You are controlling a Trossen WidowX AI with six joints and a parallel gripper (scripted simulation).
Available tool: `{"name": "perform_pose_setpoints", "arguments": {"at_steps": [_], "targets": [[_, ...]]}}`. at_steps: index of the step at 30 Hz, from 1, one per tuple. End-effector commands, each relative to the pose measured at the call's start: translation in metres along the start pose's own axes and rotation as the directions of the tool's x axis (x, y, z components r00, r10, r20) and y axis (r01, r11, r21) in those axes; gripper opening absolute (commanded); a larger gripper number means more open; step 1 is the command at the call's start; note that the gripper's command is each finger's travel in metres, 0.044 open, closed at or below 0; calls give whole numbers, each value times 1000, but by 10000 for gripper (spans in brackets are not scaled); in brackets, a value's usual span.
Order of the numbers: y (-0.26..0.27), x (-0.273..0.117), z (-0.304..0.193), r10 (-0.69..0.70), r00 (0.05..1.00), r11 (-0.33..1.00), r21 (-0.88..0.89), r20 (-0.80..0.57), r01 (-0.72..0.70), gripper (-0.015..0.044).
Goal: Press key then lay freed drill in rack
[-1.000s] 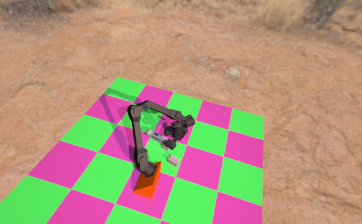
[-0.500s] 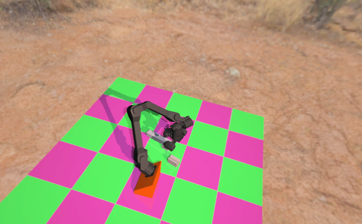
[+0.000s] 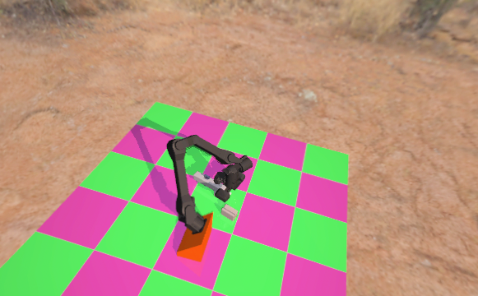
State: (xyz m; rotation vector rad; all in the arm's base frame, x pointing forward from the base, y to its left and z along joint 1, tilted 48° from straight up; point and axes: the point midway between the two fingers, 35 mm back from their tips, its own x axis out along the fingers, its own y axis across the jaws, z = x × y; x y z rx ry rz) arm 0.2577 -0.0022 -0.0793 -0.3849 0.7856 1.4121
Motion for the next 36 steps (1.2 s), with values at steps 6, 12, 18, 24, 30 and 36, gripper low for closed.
{"name": "perform_pose_setpoints", "arguments": {"at_steps": [6,12,18,24,30,36], "targets": [[4,8,1,11,1000,1000,12,8,-11,440],[2,5,1,5,1000,1000,1,2,-5,335],[2,5,1,5,1000,1000,1,2,-5,177],[2,5,1,5,1000,1000,1,2,-5,20],[2,5,1,5,1000,1000,1,2,-5,0],[3,5,-4,11,1000,1000,11,8,-11,0]]}}
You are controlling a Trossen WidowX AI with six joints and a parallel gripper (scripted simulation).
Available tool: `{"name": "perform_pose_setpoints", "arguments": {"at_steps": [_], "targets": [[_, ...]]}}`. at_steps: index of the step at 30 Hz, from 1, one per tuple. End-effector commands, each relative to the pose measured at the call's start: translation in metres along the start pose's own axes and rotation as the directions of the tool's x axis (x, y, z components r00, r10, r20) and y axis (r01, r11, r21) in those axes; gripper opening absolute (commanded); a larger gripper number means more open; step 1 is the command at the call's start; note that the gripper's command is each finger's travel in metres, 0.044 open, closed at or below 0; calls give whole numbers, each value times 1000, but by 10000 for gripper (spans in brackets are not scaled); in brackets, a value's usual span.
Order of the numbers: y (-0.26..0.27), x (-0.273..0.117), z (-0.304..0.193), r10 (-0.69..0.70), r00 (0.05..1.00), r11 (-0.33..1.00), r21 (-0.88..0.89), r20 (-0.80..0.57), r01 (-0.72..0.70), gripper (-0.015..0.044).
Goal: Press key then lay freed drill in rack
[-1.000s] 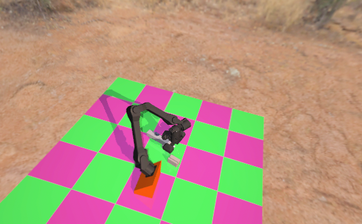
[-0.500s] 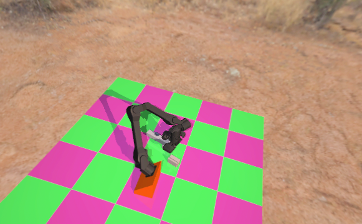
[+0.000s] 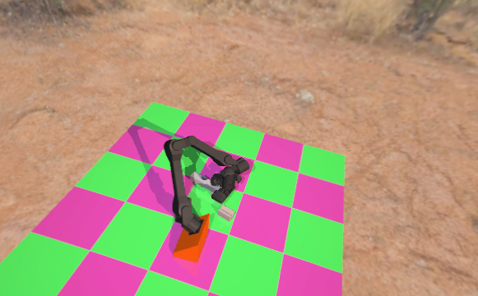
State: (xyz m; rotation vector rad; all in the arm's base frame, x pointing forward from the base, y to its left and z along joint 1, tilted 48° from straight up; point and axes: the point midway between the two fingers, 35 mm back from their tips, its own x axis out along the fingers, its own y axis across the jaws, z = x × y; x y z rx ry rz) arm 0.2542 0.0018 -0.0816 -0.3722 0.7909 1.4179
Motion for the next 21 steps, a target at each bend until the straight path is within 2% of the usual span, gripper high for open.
{"name": "perform_pose_setpoints", "arguments": {"at_steps": [1,21], "targets": [[0,0,-5,1,1000,1000,3,4,-1,0],[-1,-1,-31,1,1000,1000,3,3,-1,0]]}}
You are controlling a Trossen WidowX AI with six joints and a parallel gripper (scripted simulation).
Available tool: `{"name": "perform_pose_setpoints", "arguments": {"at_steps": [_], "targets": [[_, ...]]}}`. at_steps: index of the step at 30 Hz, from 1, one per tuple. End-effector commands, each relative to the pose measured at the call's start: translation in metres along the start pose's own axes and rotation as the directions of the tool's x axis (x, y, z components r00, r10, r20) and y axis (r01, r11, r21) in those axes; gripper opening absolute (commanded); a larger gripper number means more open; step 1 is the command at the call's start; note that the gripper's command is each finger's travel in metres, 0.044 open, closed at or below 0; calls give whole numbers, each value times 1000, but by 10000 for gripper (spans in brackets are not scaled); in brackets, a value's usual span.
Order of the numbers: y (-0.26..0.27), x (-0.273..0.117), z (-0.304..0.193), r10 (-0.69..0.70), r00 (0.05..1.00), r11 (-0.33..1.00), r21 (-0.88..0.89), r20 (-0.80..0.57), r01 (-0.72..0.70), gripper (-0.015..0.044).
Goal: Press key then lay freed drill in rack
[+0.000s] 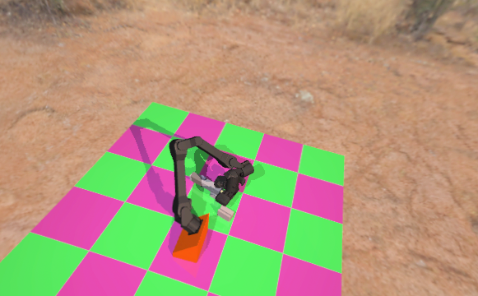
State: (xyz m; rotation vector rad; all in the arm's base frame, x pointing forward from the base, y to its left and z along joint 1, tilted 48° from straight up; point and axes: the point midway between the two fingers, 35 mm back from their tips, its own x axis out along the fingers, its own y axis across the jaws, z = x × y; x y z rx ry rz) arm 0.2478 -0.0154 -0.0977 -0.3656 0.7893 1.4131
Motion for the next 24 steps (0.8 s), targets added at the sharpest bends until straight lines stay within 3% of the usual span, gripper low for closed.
{"name": "perform_pose_setpoints", "arguments": {"at_steps": [1,12,24], "targets": [[-1,1,-7,4,1000,1000,-2,-3,-4,0],[-1,0,-23,3,1000,1000,-2,-4,-3,0],[0,0,-15,0,1000,1000,-2,-2,0,315]]}}
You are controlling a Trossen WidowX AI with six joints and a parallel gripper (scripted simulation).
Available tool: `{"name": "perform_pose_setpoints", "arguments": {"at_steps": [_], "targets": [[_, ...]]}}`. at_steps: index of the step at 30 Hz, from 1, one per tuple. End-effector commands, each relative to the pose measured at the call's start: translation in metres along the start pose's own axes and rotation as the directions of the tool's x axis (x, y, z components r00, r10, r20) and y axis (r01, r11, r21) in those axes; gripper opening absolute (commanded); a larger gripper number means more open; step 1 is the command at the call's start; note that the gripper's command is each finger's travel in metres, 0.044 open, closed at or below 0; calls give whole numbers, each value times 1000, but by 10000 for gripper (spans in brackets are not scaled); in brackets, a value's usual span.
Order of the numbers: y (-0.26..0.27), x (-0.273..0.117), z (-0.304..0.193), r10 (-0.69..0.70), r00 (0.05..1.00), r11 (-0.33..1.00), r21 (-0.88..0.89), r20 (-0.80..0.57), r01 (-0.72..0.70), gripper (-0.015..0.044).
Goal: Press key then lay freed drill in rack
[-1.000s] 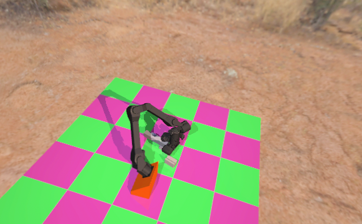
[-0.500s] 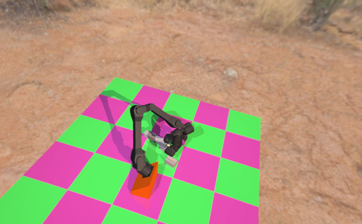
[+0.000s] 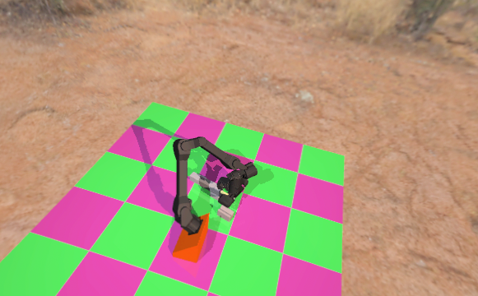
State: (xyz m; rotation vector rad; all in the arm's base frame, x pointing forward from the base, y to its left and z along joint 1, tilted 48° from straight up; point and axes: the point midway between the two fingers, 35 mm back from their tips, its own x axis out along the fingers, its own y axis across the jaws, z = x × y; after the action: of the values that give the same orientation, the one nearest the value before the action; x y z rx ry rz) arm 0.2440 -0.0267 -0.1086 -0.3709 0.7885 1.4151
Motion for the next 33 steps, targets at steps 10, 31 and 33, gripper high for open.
{"name": "perform_pose_setpoints", "arguments": {"at_steps": [10,31,33], "targets": [[0,3,6,3,1000,1000,2,0,-3,440],[-1,6,13,4,1000,1000,2,0,-4,440],[-1,6,14,4,1000,1000,2,1,-4,440]]}}
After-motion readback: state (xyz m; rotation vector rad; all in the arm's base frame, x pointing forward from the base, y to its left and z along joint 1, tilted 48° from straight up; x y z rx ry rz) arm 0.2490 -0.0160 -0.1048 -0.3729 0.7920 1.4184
